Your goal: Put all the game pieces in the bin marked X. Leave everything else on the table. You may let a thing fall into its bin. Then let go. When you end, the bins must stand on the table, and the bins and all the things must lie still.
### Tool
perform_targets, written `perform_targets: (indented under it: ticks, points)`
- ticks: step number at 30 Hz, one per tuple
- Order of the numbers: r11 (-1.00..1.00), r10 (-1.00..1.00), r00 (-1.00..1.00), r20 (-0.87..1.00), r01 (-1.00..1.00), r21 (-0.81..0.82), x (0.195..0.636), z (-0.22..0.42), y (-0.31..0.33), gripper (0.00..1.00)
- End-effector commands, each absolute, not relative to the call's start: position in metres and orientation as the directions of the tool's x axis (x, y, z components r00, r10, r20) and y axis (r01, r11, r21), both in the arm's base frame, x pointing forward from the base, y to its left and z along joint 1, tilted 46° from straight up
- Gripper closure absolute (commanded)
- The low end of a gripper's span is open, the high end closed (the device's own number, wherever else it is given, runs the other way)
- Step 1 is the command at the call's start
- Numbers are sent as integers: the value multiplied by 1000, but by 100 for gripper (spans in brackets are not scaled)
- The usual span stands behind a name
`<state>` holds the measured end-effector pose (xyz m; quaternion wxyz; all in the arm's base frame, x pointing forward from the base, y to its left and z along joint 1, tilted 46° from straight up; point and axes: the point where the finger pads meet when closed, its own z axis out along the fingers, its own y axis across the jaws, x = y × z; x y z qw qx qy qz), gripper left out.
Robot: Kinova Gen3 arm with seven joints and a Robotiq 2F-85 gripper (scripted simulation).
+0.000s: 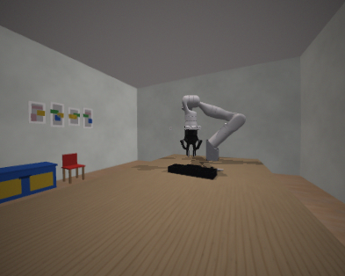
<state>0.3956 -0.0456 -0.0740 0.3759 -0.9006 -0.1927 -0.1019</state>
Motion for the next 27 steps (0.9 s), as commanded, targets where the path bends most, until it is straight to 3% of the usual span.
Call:
perform_targets:
  ticks: [1,27]
  points:
    - [-644,270,905,329,424,-637,396,-73,-46,69]
    - [-644,270,905,329,424,-637,397,-105,-10,69]
